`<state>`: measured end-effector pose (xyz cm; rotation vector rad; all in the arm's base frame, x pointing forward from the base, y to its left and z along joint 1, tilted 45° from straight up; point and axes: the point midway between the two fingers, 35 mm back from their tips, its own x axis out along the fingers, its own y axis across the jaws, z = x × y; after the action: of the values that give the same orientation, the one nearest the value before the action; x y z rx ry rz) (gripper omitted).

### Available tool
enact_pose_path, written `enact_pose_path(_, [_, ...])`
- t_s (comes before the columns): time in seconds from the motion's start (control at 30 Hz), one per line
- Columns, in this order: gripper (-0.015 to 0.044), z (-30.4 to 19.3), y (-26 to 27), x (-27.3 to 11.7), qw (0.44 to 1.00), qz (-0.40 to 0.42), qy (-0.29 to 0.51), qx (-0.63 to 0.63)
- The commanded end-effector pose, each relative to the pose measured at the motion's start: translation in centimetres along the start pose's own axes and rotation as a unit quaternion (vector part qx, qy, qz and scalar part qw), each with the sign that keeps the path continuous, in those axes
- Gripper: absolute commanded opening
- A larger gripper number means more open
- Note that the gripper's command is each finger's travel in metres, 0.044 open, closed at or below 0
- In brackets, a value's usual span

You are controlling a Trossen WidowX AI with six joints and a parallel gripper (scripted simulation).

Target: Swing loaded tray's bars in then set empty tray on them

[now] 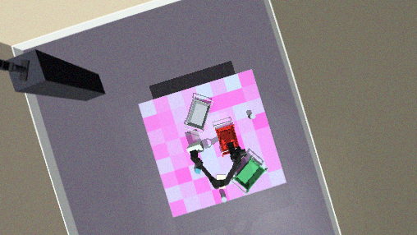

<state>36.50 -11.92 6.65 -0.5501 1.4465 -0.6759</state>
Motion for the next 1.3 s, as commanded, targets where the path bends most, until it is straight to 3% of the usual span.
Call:
enact_pose_path(0.0, [0.0087, -0.1, 0.6, 0.5, 1.0, -0.002, 0.002, 0.0])
enact_pose_path(0.33, [0.0087, 0.0, 0.1, -4.0, 1.0, -0.001, 0.002, 0.0])
enact_pose_path(1.27, [0.0087, 0.0, 0.5, -3.1, 1.0, 0.0, 0.004, -0.006])
